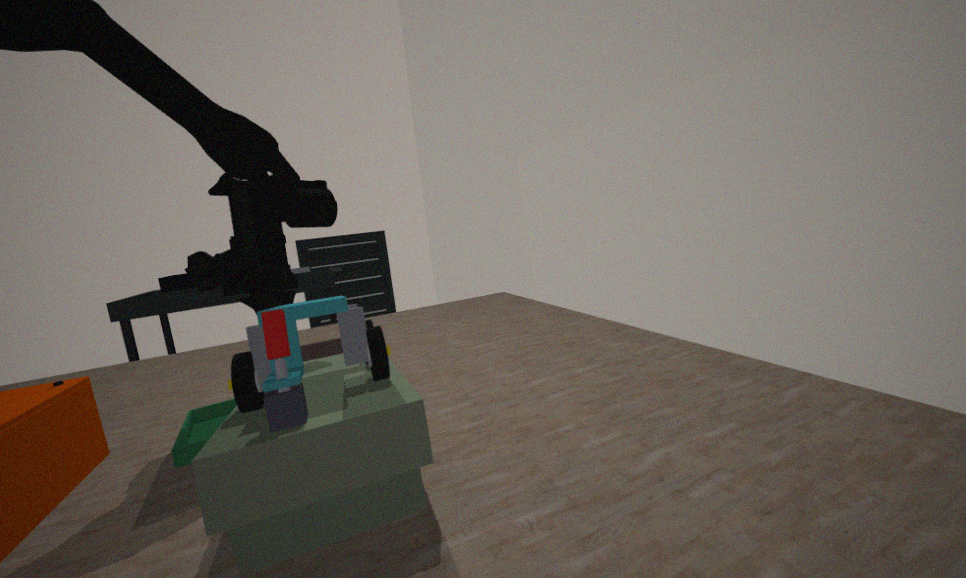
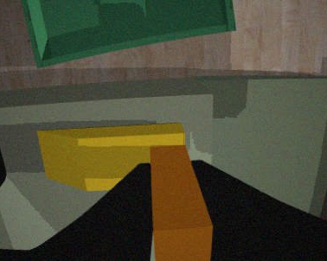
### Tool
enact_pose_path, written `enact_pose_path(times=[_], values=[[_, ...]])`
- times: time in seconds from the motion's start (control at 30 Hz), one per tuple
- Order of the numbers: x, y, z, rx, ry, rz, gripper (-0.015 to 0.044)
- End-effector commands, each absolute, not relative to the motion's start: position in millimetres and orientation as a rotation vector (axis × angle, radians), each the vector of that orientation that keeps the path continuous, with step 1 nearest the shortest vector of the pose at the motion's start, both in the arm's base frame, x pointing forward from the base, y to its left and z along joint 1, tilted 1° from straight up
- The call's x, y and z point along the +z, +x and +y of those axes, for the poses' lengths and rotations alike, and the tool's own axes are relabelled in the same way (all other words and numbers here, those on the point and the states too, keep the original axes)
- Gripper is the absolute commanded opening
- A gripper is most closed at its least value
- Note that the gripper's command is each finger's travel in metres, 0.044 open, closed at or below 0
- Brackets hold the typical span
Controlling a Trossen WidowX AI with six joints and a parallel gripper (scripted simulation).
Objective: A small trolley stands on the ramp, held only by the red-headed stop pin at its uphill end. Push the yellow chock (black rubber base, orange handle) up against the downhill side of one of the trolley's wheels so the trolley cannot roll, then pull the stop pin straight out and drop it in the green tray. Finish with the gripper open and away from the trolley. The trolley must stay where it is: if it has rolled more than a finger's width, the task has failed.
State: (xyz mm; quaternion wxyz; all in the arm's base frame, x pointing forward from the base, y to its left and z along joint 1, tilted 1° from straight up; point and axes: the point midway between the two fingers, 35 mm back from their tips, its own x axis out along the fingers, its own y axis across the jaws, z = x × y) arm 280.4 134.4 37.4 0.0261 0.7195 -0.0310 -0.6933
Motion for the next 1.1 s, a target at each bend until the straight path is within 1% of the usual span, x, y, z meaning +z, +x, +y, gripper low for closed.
enact_pose_path(times=[0.0,0.73,1.03,1.07], values=[[38.0,280.1,129.5,-2.139,2.219,-0.098,0.0],[40.3,282.4,106.4,-2.137,2.218,-0.1,0.0],[39.6,283.0,111.2,-2.145,2.22,-0.094,0.0],[39.6,283.0,111.2,-2.145,2.22,-0.094,0.0026]])
